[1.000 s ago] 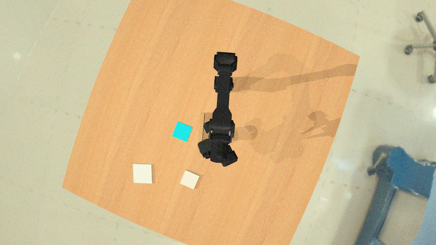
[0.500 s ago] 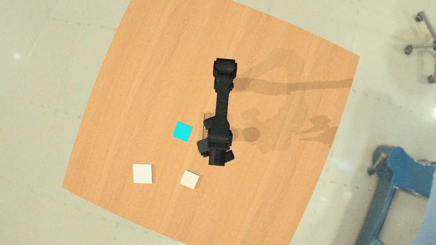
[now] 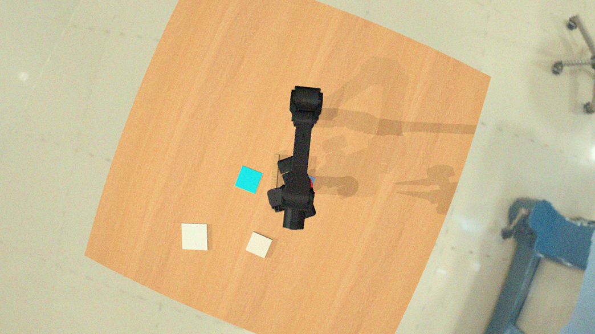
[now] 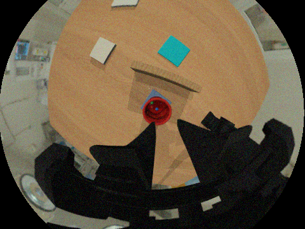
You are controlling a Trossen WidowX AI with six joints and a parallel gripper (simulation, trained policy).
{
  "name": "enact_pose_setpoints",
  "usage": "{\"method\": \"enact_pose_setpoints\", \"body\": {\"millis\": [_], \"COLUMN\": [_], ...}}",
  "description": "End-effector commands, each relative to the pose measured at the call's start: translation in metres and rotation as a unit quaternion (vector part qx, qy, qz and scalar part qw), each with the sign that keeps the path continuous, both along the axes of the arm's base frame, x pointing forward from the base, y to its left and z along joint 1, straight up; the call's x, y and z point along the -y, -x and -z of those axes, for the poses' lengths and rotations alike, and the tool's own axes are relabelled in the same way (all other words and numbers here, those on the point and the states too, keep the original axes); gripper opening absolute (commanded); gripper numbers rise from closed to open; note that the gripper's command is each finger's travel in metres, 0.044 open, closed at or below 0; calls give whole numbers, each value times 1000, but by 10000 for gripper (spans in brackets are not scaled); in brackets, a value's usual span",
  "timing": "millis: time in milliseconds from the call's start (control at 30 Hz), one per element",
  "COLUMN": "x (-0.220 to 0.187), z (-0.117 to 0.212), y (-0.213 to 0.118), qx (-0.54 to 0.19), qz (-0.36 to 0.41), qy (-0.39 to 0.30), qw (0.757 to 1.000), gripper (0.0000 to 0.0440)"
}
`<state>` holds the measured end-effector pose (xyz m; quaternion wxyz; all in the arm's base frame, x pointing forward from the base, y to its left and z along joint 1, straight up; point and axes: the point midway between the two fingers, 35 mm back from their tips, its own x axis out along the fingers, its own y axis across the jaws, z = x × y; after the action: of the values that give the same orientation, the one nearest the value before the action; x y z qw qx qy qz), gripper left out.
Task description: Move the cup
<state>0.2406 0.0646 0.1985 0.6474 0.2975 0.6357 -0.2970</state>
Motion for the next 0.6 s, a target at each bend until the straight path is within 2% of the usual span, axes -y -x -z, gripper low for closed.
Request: {"method": "enact_pose_setpoints", "body": {"millis": [0, 567], "x": [3, 6], "z": [10, 51], "y": [3, 10], "qx": [-21, -68], "qz": [10, 32], "qy": [11, 43], "qw": [1000, 996], "gripper": [159, 172]}}
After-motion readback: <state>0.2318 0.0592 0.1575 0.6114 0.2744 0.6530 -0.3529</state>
